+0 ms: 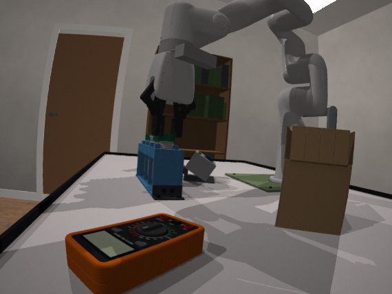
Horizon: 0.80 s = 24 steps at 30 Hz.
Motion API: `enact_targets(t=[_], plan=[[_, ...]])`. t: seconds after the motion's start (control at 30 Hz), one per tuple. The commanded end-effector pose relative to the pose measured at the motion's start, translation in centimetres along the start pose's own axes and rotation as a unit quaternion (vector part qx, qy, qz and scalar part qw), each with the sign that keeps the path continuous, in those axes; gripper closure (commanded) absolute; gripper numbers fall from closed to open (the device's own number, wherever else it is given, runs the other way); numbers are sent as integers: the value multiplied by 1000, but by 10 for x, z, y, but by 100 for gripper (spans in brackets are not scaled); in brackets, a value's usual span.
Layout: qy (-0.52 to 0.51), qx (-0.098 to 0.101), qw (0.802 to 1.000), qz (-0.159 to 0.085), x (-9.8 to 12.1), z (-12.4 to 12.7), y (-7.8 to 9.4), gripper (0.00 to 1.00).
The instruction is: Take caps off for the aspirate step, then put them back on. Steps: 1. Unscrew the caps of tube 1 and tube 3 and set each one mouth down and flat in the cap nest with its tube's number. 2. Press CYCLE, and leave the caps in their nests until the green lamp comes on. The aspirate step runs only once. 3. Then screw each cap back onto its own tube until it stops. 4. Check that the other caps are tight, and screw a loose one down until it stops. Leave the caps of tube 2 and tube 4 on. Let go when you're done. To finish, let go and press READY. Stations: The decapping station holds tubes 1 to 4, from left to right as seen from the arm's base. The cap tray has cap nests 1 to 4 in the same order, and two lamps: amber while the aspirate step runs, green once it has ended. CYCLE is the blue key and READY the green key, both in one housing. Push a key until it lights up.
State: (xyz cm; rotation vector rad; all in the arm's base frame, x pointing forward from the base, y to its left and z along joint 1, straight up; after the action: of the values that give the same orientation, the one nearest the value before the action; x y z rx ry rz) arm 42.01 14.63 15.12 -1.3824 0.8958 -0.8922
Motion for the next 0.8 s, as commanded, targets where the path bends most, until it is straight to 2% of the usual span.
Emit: enact_targets(t=[0.0, 0.77], plan=[[0, 2, 1000, 1, 0, 1, -2, 54], [0, 2, 1000, 1, 0, 1, 6, 54]])
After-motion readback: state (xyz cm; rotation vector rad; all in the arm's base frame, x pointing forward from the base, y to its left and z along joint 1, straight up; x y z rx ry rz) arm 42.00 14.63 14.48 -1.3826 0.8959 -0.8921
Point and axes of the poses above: the point where the finger pads meet when closed, its own y axis out along the fingers, its own z axis across the jaws, x = y × z, the point moved 2 cm from there along -y, back along the fingers, and after that the axes turned 7 degrees about y, right-handed, at the moved point
